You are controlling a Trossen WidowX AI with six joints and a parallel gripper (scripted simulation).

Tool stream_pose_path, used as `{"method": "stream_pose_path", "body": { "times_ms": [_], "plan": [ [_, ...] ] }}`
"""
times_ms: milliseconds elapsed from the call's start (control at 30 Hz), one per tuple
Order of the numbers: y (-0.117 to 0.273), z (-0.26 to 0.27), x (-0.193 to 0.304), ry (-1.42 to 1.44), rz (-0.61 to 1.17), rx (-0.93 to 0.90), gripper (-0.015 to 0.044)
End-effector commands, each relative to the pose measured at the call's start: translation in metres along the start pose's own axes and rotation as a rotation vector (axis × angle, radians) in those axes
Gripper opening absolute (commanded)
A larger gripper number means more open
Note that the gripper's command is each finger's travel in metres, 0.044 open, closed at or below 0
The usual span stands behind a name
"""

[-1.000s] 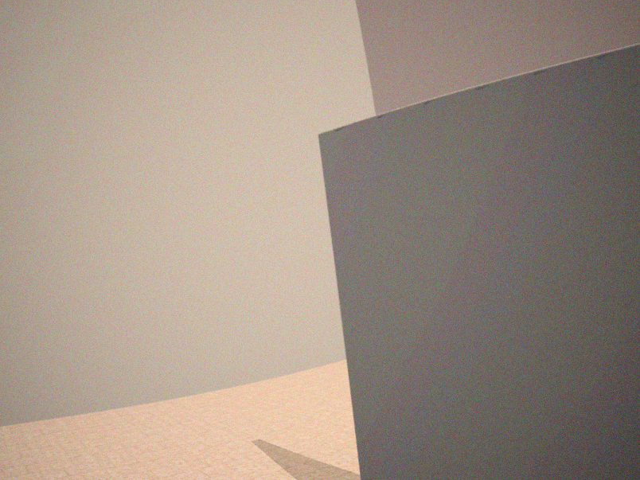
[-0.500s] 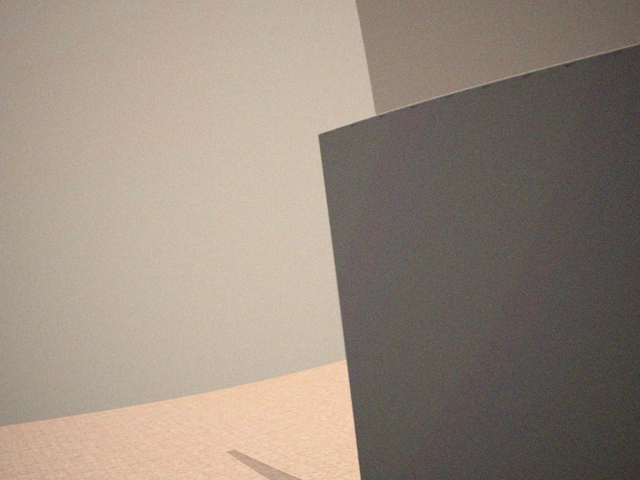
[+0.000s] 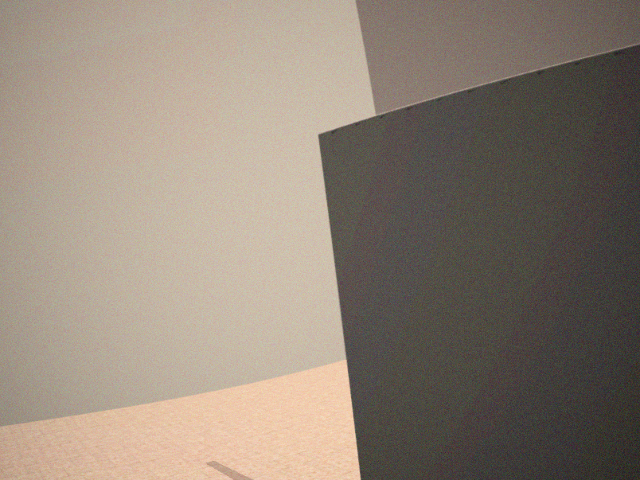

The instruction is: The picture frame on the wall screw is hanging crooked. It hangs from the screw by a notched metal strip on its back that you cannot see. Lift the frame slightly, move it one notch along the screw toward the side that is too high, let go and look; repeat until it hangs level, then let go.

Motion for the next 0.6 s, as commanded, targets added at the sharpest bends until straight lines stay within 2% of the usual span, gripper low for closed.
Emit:
{"method": "stream_pose_path", "body": {
  "times_ms": [0, 133, 567],
  "plan": [
    [-0.024, -0.002, -0.003, 0.004, -0.002, 0.005, 0.026],
    [-0.042, -0.003, -0.009, 0.005, -0.001, 0.005, 0.026],
    [-0.043, -0.004, -0.009, 0.005, -0.001, 0.005, 0.026]
  ]
}}
Point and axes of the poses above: the point midway between the two fingers, 35 mm back from their tips, its own y axis back along the fingers, its own z axis across the jaws, x = y × z, the point moved 4 cm from there along y, back along the fingers, and after that the axes turned 9 degrees about y, right-handed, at the moved point
